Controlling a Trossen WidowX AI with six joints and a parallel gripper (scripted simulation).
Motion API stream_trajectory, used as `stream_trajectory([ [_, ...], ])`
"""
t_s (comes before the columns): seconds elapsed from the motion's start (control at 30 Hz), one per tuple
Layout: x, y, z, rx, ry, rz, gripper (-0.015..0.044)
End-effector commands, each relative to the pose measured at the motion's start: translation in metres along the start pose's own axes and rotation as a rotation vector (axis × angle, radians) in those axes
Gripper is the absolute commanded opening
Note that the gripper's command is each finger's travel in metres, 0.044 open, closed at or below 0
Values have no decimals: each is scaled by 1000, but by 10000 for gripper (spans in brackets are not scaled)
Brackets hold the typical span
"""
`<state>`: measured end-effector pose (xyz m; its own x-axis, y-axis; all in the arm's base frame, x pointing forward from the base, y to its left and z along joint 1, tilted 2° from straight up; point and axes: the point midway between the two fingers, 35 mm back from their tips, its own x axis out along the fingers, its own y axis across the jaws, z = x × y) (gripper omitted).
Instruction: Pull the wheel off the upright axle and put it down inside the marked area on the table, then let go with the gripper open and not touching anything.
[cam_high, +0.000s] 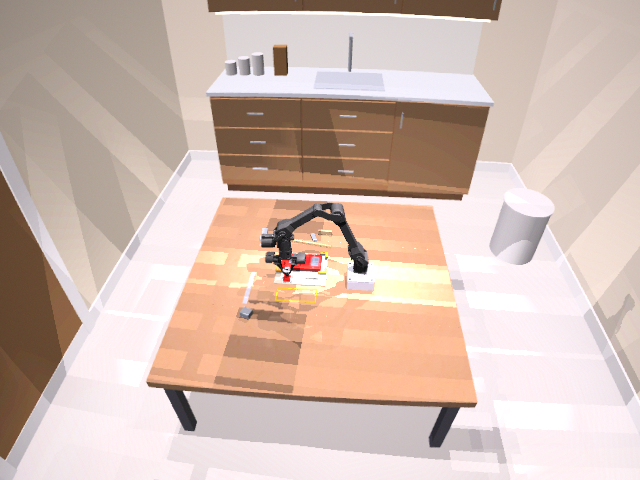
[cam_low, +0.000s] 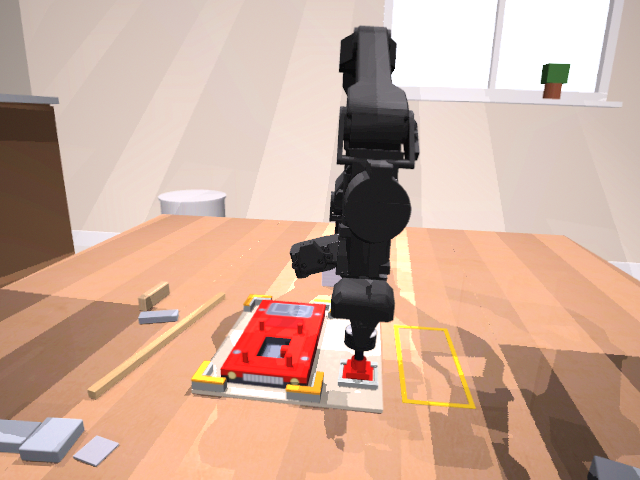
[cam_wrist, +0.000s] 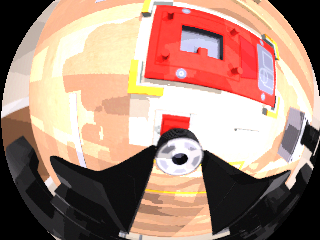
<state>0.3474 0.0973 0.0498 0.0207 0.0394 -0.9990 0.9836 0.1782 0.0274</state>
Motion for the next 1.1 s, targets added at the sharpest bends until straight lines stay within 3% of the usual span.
stream_trajectory([
  [0.0, -10, 0, 0, 1, 0, 12, 0],
  [0.73, -17, -1, 0, 1, 0, 13, 0],
  [1.07, -47, -4, 0, 1, 0, 13, 0],
])
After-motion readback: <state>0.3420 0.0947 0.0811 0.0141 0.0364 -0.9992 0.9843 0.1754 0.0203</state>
